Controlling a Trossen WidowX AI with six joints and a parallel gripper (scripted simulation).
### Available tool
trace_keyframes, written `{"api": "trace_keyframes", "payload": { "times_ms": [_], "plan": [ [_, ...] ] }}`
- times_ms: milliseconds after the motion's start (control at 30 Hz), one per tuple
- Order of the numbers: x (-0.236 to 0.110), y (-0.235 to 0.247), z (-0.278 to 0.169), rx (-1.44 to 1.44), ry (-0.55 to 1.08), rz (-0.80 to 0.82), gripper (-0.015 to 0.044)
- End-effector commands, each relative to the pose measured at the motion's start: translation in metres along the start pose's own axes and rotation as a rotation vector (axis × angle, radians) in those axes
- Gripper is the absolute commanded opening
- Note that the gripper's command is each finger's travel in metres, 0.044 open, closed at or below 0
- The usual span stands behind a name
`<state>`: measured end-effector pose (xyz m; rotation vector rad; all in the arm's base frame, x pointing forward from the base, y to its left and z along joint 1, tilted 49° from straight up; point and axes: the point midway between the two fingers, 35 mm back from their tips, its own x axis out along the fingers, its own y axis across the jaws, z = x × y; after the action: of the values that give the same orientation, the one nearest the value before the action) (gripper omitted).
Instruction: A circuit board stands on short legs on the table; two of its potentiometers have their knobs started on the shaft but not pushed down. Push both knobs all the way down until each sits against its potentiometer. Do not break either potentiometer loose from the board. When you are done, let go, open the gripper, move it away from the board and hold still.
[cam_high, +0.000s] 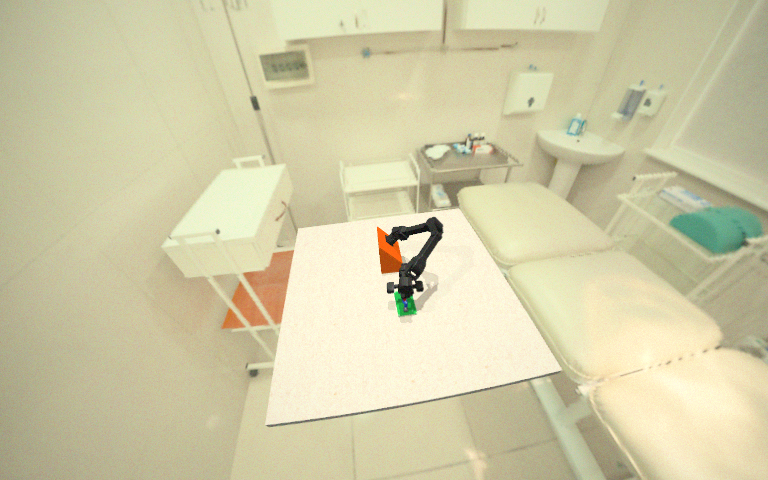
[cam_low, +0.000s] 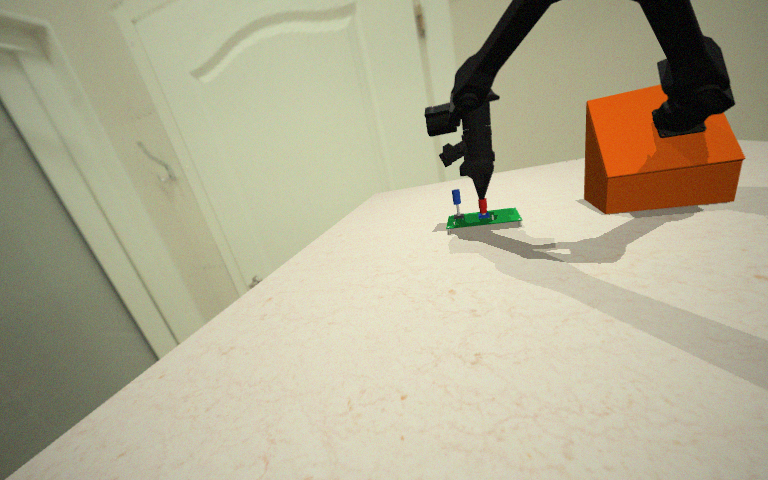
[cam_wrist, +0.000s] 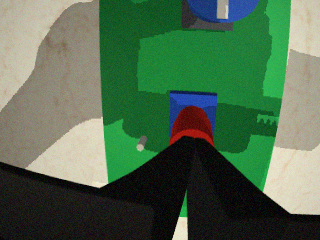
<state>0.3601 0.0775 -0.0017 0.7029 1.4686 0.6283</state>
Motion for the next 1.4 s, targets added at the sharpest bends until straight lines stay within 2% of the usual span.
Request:
{"api": "trace_keyframes", "payload": {
  "times_ms": [0, 867, 1133, 1367],
  "plan": [
    [0.015, 0.002, -0.001, -0.023, 0.021, -0.001, 0.0],
    [-0.02, 0.002, 0.0, -0.023, 0.021, -0.003, 0.0],
    [-0.015, 0.0, -0.002, -0.011, 0.026, 0.001, 0.021],
    [-0.024, 0.003, -0.002, -0.1, 0.019, -0.06, 0.0026]
  ]
}}
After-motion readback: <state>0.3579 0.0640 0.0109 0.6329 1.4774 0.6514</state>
